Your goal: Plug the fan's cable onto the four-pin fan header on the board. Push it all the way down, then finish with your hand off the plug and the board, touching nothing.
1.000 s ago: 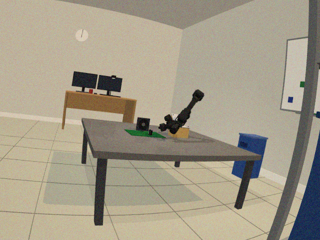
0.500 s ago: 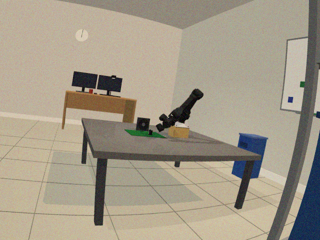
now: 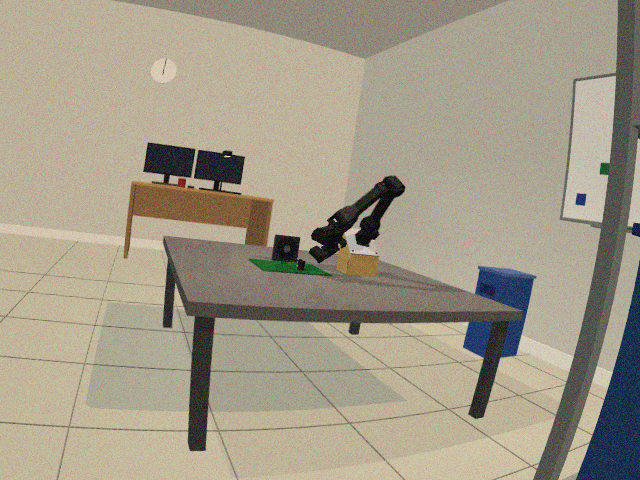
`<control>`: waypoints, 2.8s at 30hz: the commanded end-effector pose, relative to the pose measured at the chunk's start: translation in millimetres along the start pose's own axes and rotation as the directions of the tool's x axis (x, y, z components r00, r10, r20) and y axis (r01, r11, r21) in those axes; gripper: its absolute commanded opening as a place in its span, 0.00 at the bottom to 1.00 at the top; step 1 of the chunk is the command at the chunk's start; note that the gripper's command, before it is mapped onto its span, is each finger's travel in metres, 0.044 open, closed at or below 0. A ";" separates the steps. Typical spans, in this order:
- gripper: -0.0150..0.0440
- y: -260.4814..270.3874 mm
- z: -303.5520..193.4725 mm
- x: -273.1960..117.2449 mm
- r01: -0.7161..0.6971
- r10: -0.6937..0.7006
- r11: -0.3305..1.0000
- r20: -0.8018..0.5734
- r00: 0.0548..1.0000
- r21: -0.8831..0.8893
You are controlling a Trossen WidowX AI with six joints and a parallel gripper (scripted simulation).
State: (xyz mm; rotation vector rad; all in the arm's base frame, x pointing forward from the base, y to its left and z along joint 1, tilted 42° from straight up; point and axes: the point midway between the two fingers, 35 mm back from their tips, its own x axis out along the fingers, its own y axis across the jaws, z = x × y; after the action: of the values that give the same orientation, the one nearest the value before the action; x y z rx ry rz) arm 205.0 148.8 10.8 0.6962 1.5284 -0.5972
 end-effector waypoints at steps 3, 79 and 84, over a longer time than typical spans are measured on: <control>0.60 3.9 1.2 -3.2 -0.053 0.048 0.998 -0.131 0.990 -0.036; 1.00 24.0 109.5 -25.9 -0.435 0.365 -0.211 -0.483 0.796 -0.875; 1.00 38.4 82.3 9.8 -0.440 0.368 -0.213 -0.489 0.791 -0.872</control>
State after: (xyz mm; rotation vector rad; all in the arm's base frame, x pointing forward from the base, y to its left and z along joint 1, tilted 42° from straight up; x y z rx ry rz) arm 298.0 95.2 17.5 -0.0902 1.1623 1.1587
